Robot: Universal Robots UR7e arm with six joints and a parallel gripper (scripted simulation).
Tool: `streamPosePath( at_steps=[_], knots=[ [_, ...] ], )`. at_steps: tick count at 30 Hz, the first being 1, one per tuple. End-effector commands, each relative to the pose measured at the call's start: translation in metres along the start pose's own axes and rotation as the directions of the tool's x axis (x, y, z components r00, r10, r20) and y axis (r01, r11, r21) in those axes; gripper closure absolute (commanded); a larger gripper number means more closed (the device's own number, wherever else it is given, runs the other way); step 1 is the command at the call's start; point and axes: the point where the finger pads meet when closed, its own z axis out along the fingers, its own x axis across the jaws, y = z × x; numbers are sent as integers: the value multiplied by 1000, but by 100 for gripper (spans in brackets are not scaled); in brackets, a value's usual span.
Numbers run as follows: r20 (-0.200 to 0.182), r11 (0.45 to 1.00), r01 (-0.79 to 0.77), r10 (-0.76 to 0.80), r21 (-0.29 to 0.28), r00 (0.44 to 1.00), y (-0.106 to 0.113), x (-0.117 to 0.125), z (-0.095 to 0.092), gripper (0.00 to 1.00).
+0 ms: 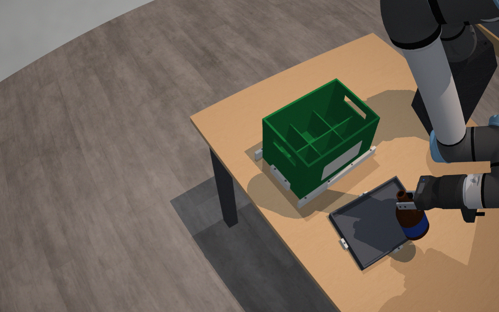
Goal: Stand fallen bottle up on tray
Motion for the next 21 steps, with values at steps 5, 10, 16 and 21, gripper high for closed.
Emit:
streamPosePath(
  at_steps=[5, 10, 16, 21],
  knots=[
    [-2, 1000, -5, 5, -1, 1000, -1, 3, -1, 100],
    [0, 1000, -5, 5, -3, 1000, -3, 3, -1, 100],
    [2, 1000, -5, 5, -5, 1000, -5, 3, -1, 100],
    [4, 1000, -6, 6, -8, 1000, -6, 3, -1, 100]
  ],
)
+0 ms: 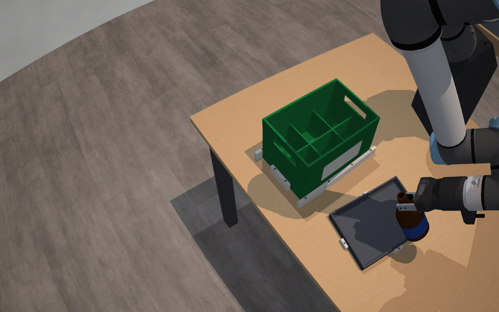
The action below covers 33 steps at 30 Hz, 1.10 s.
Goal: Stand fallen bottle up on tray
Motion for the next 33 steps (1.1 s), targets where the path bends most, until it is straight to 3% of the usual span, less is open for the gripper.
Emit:
streamPosePath(
  at_steps=[1, 33],
  knots=[
    [2, 1000, -3, 3, -5, 1000, -3, 2, -1, 100],
    [24, 999, -5, 6, -43, 1000, -23, 1, 1, 100]
  ],
)
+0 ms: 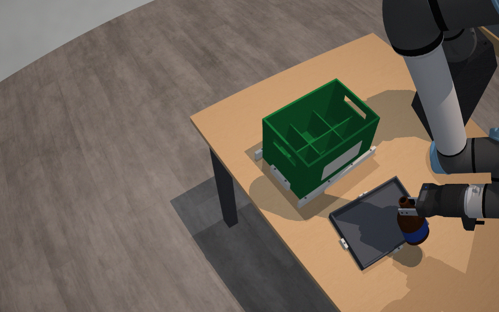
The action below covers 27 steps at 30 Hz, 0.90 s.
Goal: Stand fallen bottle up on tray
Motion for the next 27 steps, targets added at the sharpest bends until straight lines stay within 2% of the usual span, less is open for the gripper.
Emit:
streamPosePath(
  at_steps=[1, 27],
  knots=[
    [11, 1000, -3, 3, -21, 1000, -4, 1, -1, 100],
    [17, 997, 0, 1, -73, 1000, -11, -5, 0, 100]
  ],
)
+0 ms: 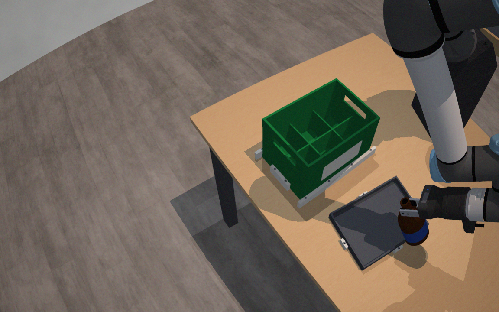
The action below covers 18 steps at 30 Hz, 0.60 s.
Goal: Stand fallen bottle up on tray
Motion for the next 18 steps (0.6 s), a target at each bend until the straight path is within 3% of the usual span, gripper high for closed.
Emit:
streamPosePath(
  at_steps=[1, 18],
  knots=[
    [11, 999, -1, 1, -42, 1000, -1, 0, -2, 100],
    [2, 997, -1, 1, -72, 1000, 6, -1, -2, 100]
  ],
)
